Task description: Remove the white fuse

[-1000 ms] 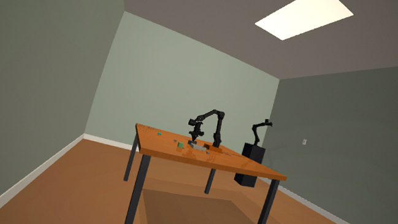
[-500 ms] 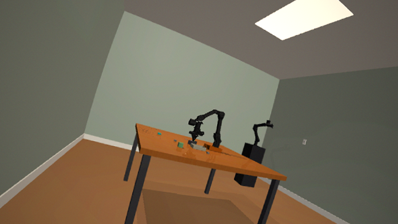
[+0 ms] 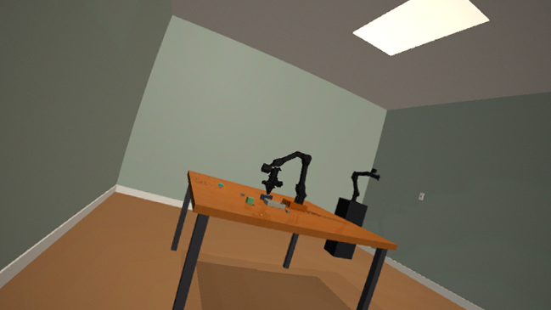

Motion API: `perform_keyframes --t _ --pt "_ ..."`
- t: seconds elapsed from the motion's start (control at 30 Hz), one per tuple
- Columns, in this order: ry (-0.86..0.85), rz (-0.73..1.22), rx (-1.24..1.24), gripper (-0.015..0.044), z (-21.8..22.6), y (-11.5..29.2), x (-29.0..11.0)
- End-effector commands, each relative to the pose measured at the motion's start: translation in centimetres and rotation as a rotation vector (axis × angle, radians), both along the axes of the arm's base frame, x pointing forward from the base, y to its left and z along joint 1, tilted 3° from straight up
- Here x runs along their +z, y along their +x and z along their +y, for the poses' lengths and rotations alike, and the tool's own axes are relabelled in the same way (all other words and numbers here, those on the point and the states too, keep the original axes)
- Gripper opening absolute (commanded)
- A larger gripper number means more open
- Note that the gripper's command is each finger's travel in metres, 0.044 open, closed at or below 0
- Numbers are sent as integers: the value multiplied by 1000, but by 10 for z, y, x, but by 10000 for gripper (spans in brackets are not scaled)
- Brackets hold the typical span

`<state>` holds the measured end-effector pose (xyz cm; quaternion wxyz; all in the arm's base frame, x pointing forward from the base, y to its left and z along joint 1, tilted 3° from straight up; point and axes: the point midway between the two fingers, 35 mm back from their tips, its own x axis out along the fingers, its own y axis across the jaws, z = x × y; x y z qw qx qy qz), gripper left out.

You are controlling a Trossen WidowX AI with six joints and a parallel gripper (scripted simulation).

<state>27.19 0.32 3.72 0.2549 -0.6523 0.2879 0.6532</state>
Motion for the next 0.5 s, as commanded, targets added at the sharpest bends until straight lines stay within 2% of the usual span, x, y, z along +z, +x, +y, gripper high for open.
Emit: perform_keyframes --t 0.0,0.47 --pt "1 -3 0 0 0 1 3" --pt "2 -3 1 0 1 1 10"
